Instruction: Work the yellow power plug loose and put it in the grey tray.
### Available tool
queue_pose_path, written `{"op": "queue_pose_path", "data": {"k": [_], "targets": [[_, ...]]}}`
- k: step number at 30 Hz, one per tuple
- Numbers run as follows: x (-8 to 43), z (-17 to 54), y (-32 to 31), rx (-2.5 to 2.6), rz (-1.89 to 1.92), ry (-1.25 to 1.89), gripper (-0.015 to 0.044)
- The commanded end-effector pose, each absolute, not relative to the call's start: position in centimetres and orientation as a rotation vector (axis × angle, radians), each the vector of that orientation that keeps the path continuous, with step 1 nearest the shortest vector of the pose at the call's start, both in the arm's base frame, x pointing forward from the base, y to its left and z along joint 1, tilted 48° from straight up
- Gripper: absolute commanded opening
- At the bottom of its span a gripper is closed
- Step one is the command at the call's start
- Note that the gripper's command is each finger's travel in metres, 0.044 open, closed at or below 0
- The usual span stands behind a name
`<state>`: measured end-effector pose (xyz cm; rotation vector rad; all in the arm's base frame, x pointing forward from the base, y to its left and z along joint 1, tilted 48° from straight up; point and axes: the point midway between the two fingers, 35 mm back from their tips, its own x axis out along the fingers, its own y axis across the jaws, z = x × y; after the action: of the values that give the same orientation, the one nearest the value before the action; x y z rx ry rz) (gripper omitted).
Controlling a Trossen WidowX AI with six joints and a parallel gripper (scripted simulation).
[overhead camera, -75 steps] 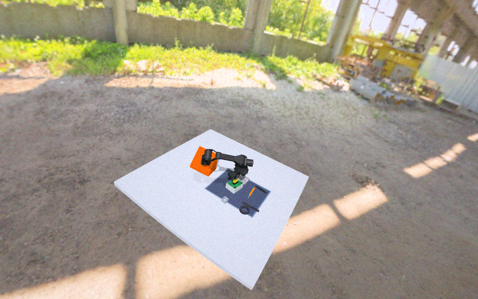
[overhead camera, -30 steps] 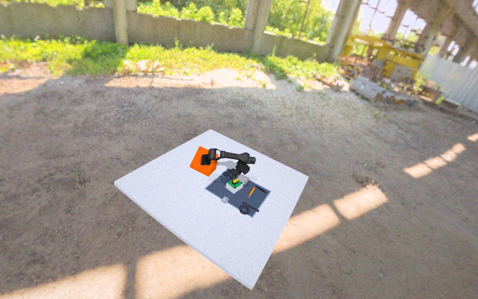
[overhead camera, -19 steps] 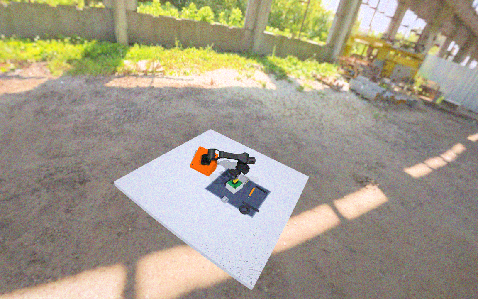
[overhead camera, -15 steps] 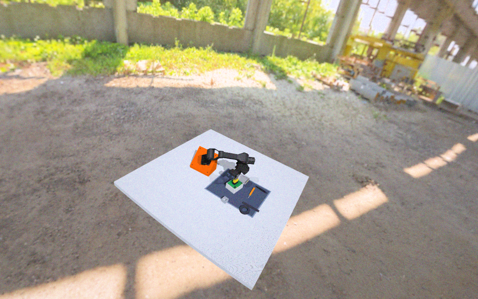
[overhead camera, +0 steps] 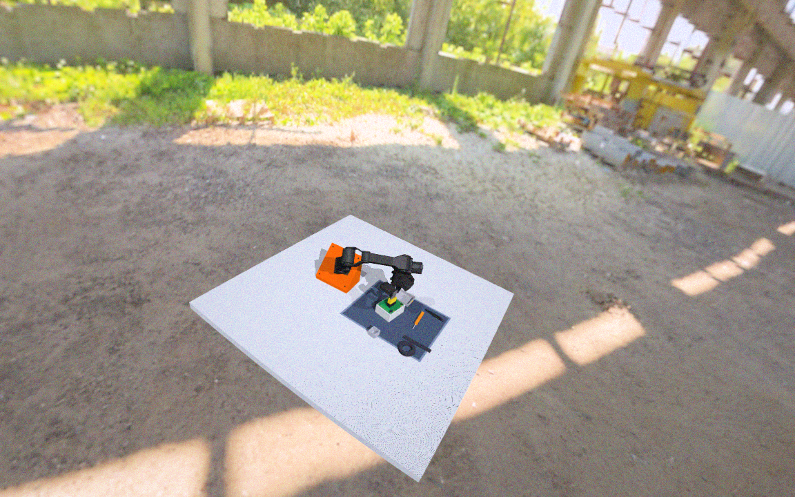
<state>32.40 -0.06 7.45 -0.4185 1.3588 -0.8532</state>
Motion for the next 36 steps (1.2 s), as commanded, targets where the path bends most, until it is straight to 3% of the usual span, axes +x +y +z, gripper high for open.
{"op": "queue_pose_path", "data": {"k": [1, 15, 25, 36], "targets": [[32.4, 7.5, -0.1, -0.421, -0.852, 1.356, 0.0252], [32.4, 6.3, -1.4, -0.422, -0.852, 1.356, 0.0252], [32.4, 6.3, -1.4, -0.422, -0.852, 1.356, 0.0], [32.4, 6.5, -1.2, -0.422, -0.852, 1.356, 0.0]]}}
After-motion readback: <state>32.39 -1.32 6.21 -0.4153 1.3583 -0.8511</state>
